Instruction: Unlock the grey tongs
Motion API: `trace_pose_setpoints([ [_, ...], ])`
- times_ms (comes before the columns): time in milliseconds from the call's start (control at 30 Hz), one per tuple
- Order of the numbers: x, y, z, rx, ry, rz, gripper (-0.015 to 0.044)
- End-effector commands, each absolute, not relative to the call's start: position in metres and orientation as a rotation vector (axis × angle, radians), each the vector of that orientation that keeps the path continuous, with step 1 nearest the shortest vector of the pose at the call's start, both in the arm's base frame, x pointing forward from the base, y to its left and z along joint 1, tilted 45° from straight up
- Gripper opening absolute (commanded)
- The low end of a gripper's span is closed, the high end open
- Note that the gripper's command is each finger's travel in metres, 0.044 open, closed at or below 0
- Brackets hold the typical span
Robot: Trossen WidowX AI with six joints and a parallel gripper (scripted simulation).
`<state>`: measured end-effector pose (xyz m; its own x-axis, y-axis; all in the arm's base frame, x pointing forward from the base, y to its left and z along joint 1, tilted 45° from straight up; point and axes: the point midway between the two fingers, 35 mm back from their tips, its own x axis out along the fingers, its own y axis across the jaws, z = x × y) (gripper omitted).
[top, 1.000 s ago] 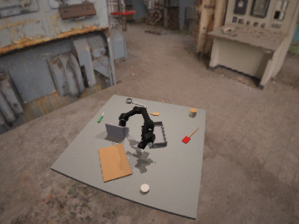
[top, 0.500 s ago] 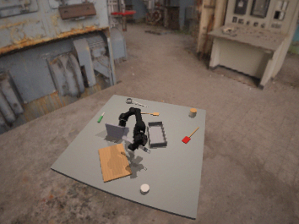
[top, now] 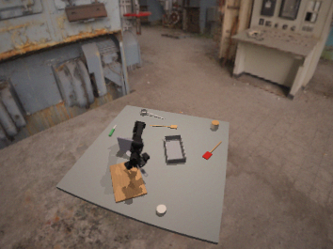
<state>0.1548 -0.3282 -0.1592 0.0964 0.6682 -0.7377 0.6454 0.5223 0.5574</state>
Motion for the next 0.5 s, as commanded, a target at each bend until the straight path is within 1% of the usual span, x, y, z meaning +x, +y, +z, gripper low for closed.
trace_pose_setpoints([
  [0,0.120,-0.338,-0.171,1.223,1.597,-0.062,-0.0150],
  [300,0.053,-0.340,-0.195,1.377,1.622,-0.199,-0.0150],
  [467,0.048,-0.340,-0.197,1.389,1.624,-0.208,-0.0150],
])
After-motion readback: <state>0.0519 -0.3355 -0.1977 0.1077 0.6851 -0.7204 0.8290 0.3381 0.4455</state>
